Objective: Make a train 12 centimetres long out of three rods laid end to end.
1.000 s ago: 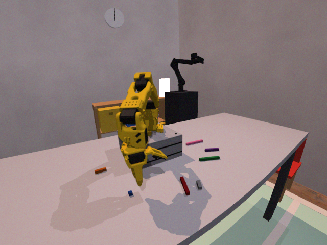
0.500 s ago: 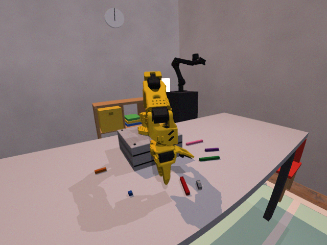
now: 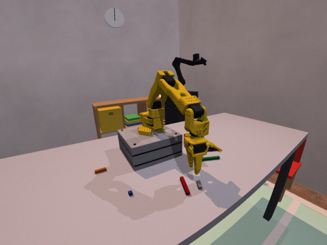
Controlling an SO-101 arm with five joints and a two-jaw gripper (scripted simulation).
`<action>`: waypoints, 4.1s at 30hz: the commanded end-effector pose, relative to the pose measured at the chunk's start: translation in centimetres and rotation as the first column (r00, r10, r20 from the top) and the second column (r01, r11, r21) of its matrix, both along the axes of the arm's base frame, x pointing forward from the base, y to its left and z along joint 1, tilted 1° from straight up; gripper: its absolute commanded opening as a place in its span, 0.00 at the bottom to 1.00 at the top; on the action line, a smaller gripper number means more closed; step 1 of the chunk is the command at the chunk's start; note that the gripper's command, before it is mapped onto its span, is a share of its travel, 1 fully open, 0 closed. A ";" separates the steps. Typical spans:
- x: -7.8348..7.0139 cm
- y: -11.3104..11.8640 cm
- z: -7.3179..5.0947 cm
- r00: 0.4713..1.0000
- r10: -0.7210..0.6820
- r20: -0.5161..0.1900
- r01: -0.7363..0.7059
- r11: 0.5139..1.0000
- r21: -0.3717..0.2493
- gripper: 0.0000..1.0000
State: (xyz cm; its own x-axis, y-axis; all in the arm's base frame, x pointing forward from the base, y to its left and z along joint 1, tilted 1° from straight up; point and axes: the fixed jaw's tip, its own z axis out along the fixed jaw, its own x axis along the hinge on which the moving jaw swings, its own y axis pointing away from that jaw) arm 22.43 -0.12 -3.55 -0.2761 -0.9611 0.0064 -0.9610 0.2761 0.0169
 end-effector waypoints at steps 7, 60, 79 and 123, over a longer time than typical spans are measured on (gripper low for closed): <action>-0.8 6.4 0.1 0.996 -0.088 0.025 0.088 0.996 0.004 0.18; -5.7 14.6 0.3 0.979 -0.201 0.026 0.200 0.980 0.012 0.19; -5.7 14.7 -0.7 0.979 -0.201 0.026 0.200 0.980 0.012 0.19; -5.6 14.5 -5.1 0.980 -0.200 0.022 0.200 0.980 0.006 0.19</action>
